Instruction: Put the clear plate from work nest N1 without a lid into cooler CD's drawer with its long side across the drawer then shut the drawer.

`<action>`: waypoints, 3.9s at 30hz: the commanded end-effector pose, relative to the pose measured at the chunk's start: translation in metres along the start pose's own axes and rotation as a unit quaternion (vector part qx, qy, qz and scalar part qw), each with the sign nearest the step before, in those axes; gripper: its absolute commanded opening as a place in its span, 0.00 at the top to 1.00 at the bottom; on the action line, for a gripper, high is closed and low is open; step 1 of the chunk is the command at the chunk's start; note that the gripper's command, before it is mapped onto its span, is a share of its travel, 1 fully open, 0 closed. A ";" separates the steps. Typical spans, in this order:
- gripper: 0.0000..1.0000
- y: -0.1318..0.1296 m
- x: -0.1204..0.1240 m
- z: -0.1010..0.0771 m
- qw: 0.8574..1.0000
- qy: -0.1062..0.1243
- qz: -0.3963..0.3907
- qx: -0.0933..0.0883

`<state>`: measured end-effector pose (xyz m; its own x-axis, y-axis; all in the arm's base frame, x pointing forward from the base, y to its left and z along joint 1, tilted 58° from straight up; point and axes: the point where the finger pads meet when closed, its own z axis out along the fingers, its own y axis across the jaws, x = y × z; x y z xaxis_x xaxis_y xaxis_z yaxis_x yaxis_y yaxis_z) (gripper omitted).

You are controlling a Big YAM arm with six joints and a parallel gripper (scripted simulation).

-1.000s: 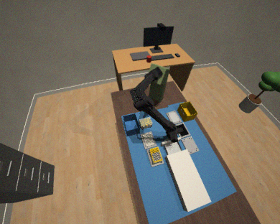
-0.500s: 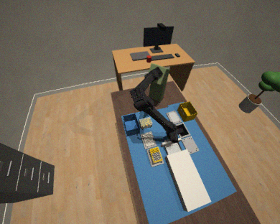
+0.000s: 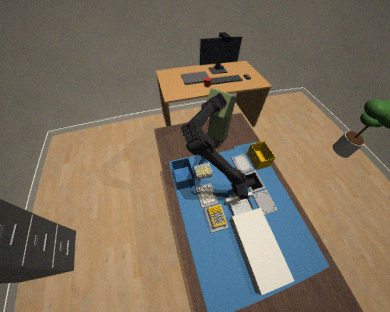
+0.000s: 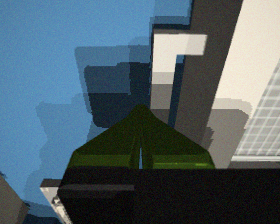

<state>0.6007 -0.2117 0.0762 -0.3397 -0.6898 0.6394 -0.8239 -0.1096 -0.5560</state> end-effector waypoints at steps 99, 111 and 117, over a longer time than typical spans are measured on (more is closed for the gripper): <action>1.00 -0.075 -0.020 -0.011 1.000 -0.012 -0.002 0.017; 1.00 -0.093 -0.020 -0.012 1.000 -0.012 -0.001 0.018; 1.00 -0.096 -0.019 -0.012 1.000 -0.010 0.004 0.024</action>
<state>0.6612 -0.2030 0.1185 -0.3404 -0.6905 0.6383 -0.8216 -0.1117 -0.5590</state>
